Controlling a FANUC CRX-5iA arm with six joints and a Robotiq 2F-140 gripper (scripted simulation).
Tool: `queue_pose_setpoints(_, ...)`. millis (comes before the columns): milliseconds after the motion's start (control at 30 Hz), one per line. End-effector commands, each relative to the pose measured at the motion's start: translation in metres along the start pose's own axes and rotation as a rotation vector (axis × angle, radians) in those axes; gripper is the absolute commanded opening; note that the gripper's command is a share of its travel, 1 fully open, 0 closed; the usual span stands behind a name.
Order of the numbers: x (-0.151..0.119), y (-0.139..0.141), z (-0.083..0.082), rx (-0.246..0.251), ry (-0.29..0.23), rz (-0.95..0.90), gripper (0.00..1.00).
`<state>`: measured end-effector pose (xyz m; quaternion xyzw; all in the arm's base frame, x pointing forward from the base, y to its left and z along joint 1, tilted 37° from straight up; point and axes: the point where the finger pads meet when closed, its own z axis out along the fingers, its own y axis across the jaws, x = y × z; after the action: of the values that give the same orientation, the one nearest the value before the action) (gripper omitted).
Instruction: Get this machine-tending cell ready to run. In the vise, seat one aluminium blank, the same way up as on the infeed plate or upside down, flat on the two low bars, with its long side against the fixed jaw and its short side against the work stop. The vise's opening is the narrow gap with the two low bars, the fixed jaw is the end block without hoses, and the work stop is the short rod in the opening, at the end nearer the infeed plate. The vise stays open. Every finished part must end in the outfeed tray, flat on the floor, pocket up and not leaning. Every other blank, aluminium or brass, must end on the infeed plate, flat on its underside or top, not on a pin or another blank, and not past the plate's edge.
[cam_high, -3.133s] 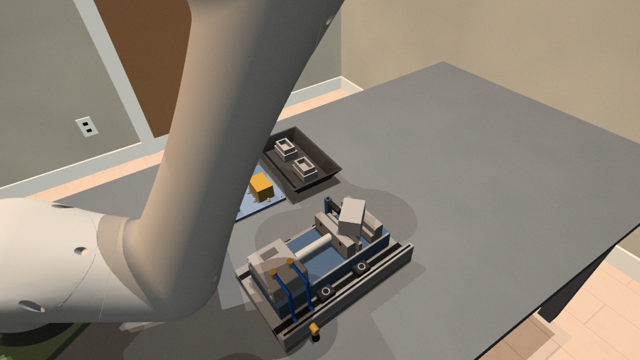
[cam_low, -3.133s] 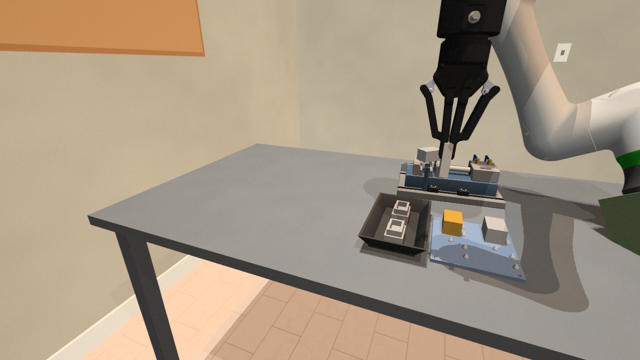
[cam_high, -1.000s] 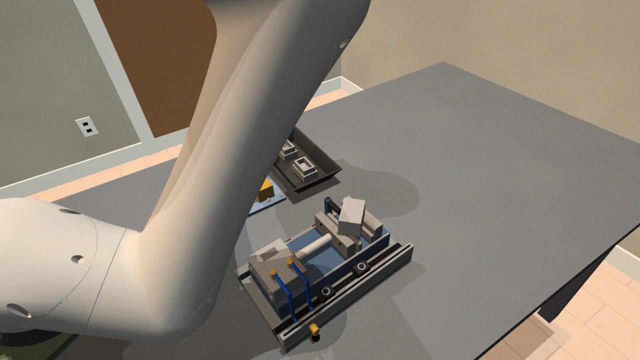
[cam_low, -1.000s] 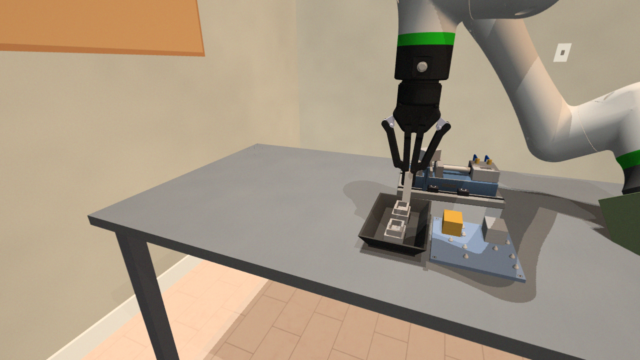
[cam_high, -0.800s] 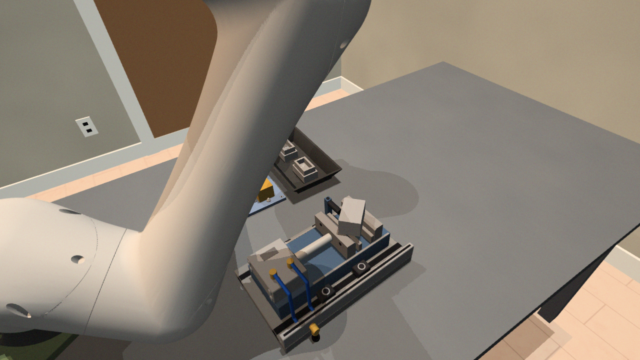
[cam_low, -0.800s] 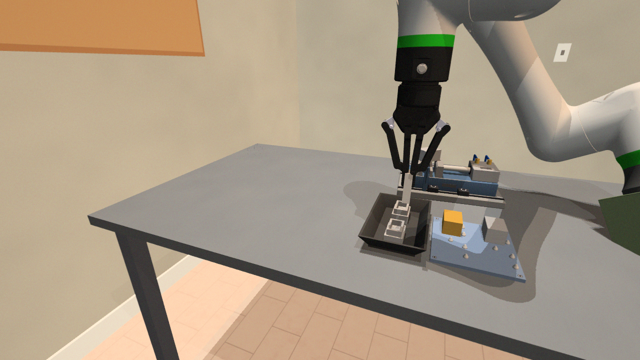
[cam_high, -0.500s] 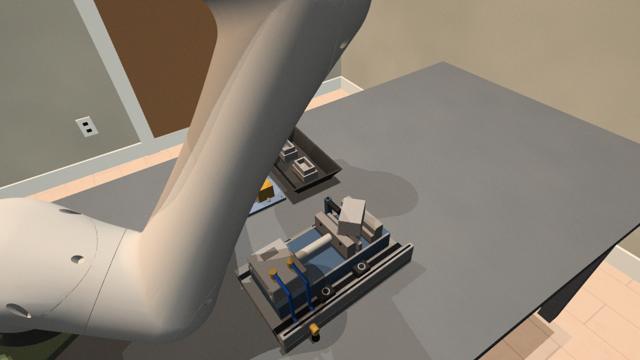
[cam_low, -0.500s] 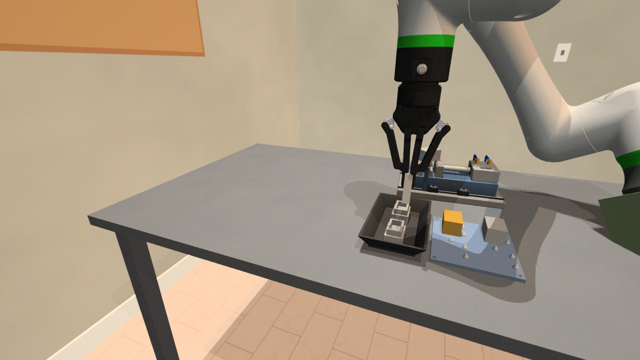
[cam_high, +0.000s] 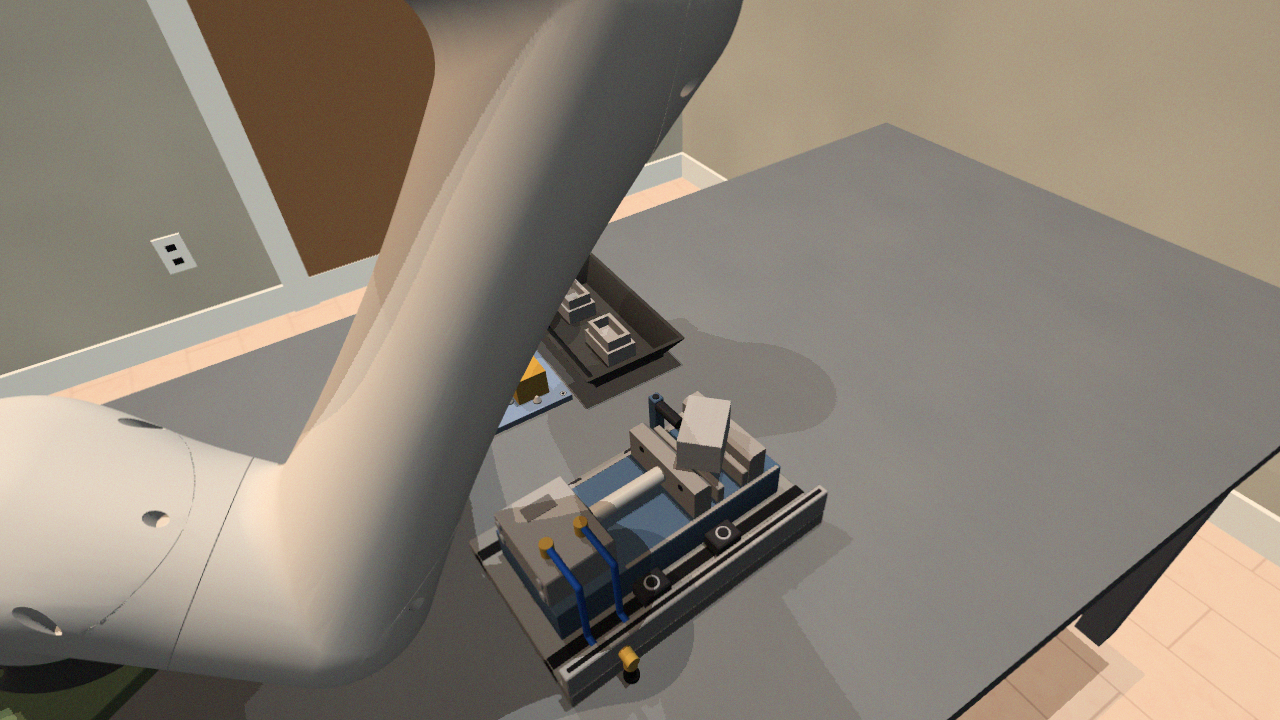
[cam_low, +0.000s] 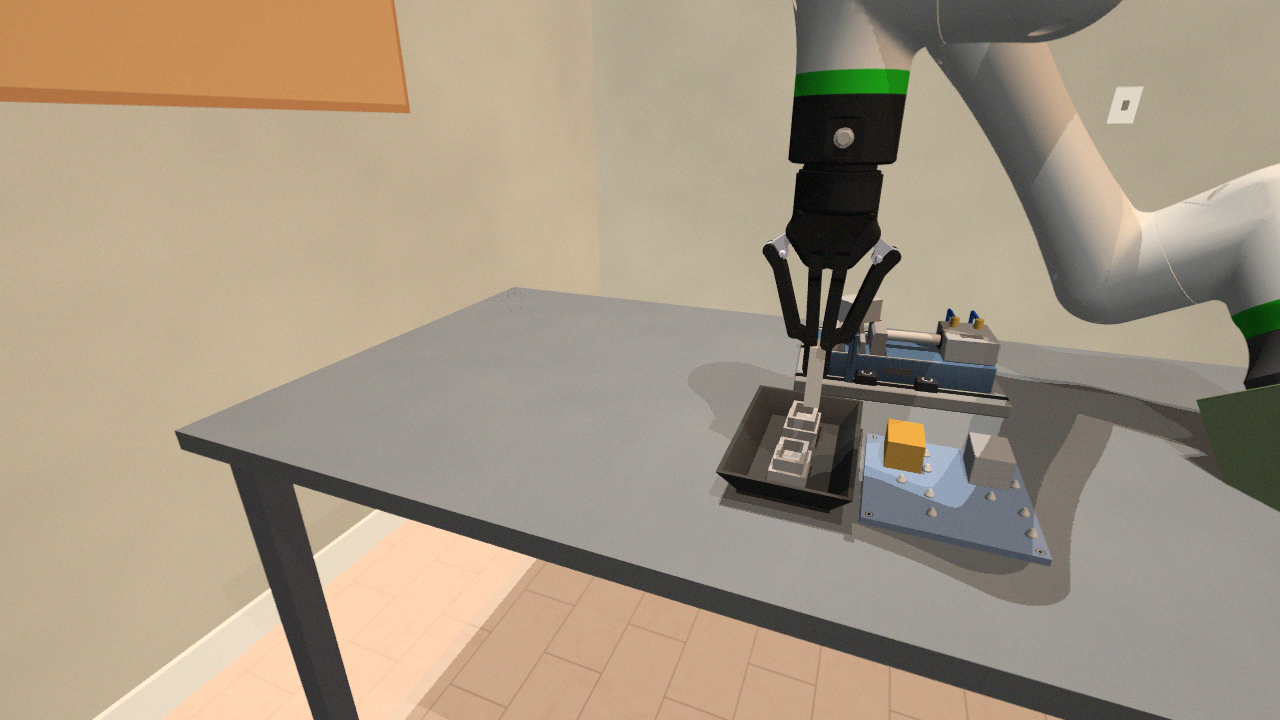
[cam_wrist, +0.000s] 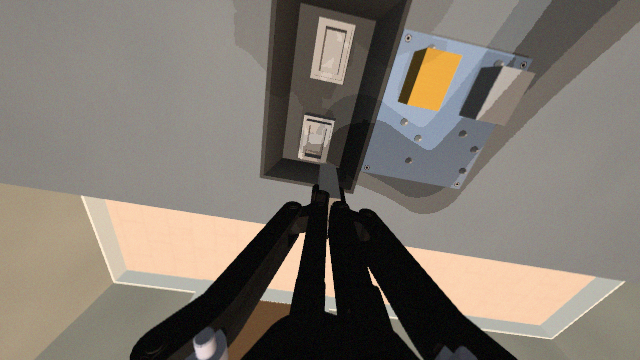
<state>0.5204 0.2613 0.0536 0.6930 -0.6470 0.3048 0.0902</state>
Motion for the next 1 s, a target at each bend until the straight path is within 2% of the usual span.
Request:
queue_pose_setpoints(0,0.0,0.0,0.0,0.0,0.0,0.0,0.0)
queue_pose_setpoints(633,0.0,0.0,-0.001,0.0,0.0,0.0,0.0)
queue_pose_setpoints(967,0.0,0.0,-0.014,0.0,0.0,0.0,0.0)
